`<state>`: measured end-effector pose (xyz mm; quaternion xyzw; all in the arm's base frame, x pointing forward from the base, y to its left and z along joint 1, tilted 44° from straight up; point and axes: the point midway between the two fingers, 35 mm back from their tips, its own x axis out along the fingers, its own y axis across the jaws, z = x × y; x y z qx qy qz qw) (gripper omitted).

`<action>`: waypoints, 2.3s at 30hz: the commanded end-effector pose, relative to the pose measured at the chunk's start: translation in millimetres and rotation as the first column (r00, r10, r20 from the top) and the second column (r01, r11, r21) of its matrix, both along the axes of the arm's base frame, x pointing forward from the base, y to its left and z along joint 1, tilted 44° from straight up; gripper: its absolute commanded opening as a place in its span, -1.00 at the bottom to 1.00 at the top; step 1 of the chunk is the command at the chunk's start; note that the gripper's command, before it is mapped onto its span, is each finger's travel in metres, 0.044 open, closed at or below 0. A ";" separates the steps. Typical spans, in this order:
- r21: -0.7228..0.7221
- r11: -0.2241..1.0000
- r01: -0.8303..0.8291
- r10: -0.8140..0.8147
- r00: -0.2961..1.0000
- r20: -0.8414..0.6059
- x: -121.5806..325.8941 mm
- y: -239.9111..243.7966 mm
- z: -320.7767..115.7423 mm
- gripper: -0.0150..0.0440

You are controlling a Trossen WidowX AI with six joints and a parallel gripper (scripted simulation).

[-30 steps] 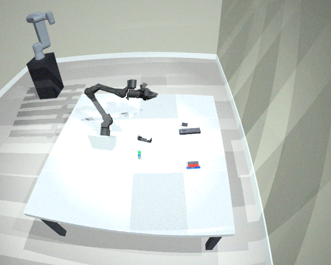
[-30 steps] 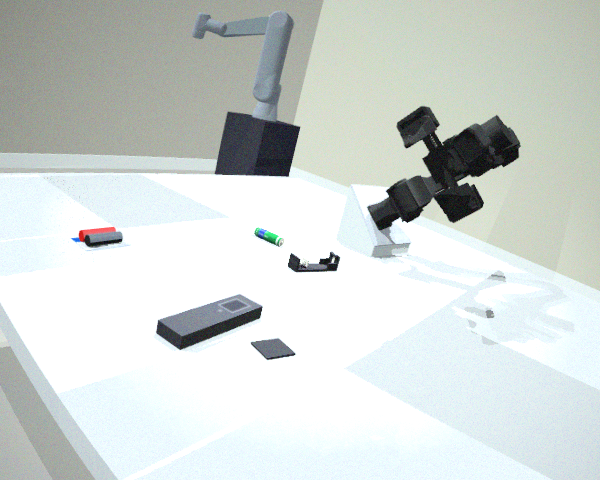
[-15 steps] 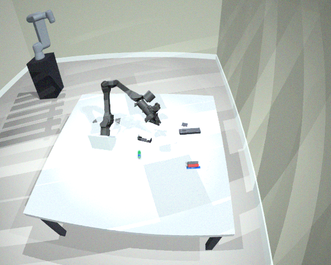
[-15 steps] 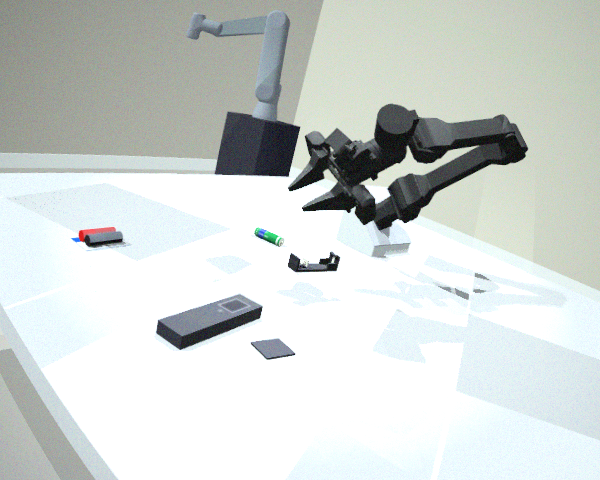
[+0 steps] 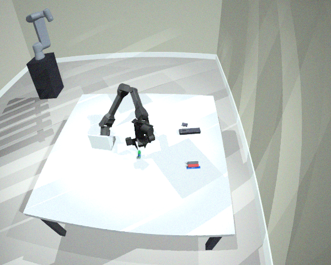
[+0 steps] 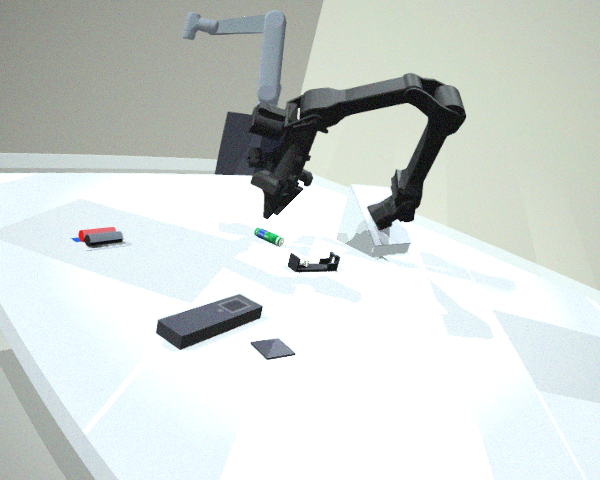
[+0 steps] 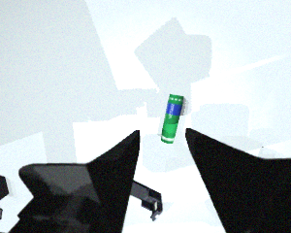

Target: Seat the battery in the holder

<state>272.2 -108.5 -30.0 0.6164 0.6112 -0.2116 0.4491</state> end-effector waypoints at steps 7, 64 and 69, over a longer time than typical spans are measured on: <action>0.160 0.975 0.152 -0.128 0.981 -0.147 -16.3 -2.9 -13.2 0.26; 0.160 0.975 0.152 -0.128 0.981 -0.147 -16.2 -2.9 -13.2 -0.29; 0.144 0.989 0.019 -0.014 0.999 -0.037 -9.7 6.6 3.8 -0.29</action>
